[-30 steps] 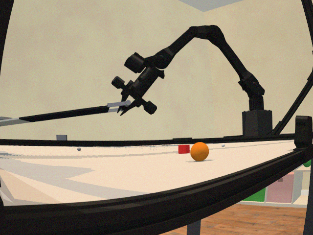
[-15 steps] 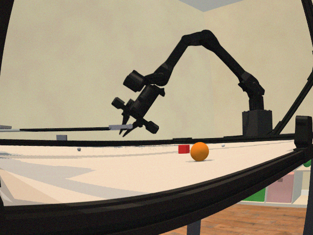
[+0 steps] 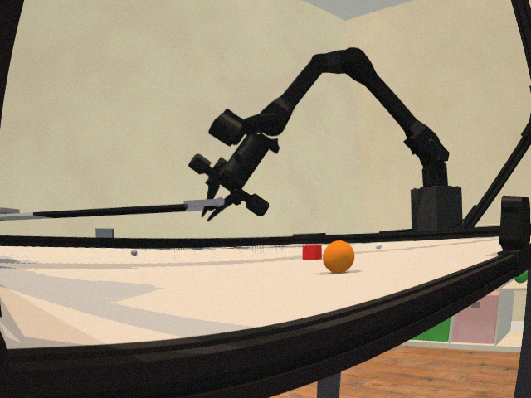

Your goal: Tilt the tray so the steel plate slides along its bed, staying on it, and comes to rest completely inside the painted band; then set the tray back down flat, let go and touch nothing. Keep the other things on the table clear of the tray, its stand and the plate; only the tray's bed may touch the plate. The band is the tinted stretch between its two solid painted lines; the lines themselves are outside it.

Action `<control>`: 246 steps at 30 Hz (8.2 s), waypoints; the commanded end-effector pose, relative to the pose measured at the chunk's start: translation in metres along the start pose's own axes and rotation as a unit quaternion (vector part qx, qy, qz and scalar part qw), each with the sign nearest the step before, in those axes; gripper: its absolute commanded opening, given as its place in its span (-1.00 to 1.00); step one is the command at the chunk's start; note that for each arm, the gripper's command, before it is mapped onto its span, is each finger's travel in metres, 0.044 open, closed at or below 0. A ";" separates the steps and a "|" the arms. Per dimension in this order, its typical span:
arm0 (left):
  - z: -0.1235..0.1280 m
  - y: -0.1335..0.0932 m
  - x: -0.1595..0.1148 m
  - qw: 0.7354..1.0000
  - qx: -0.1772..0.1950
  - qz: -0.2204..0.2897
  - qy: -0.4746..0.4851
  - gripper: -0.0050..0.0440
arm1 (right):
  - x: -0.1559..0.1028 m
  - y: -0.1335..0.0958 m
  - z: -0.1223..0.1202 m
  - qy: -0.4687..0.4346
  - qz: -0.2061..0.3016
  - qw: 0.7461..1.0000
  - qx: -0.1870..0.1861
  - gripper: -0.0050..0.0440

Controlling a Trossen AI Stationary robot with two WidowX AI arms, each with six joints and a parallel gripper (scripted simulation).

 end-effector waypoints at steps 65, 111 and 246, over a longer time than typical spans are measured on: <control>0.000 0.000 0.000 1.000 -0.002 0.000 0.001 1.00 | 0.010 -0.045 0.033 0.000 -0.007 1.000 0.025 -0.80; 0.000 0.000 0.000 1.000 -0.002 0.000 0.001 1.00 | 0.001 -0.004 0.002 0.000 -0.001 1.000 0.001 -0.80; 0.000 0.000 0.000 1.000 -0.002 0.000 0.001 1.00 | 0.003 -0.013 0.009 0.000 -0.002 1.000 0.006 -0.80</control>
Point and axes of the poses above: on each arm, the point midway between the two fingers, 35 mm back from their tips, its own y axis out along the fingers, its own z axis across the jaws, x = y × z, the point moved 5 cm from there along -y, back along the fingers, and after that the axes turned 15 degrees about -y, right-handed, at the moved point
